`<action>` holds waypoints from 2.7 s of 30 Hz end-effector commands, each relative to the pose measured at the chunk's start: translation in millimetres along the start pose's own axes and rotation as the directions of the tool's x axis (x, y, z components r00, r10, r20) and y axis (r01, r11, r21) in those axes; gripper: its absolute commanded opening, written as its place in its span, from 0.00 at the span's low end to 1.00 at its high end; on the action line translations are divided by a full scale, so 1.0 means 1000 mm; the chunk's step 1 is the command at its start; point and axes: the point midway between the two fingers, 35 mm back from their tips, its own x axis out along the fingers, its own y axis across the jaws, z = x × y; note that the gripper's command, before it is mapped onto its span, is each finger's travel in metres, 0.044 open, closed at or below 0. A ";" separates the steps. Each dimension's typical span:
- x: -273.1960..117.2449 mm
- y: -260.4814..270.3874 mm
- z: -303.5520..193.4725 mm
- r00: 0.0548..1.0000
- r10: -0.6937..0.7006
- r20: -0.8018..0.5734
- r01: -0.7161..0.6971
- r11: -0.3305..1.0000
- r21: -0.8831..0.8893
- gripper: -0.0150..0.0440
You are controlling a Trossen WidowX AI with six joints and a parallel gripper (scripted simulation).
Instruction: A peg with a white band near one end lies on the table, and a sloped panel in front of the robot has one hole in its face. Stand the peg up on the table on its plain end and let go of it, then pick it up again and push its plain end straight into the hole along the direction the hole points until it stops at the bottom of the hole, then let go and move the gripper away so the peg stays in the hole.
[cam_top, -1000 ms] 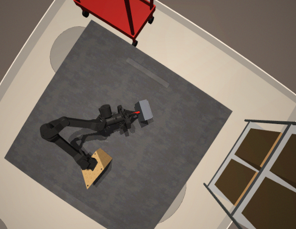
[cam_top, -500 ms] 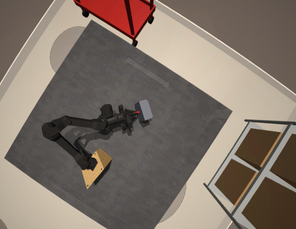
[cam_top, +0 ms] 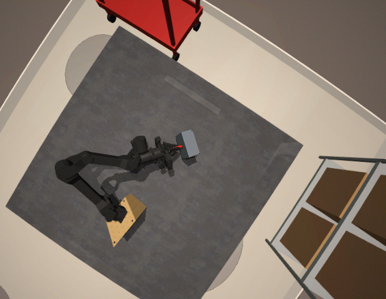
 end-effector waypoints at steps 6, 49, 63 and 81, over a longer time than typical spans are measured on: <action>0.000 0.000 0.000 1.000 0.000 0.000 0.000 1.000 0.000 0.70; -0.040 -0.003 -0.007 1.000 -0.004 0.000 0.004 1.000 -0.003 1.00; -0.054 -0.003 -0.009 1.000 -0.005 0.000 0.005 1.000 -0.004 1.00; -0.072 -0.004 -0.011 1.000 -0.007 0.000 0.007 1.000 -0.005 1.00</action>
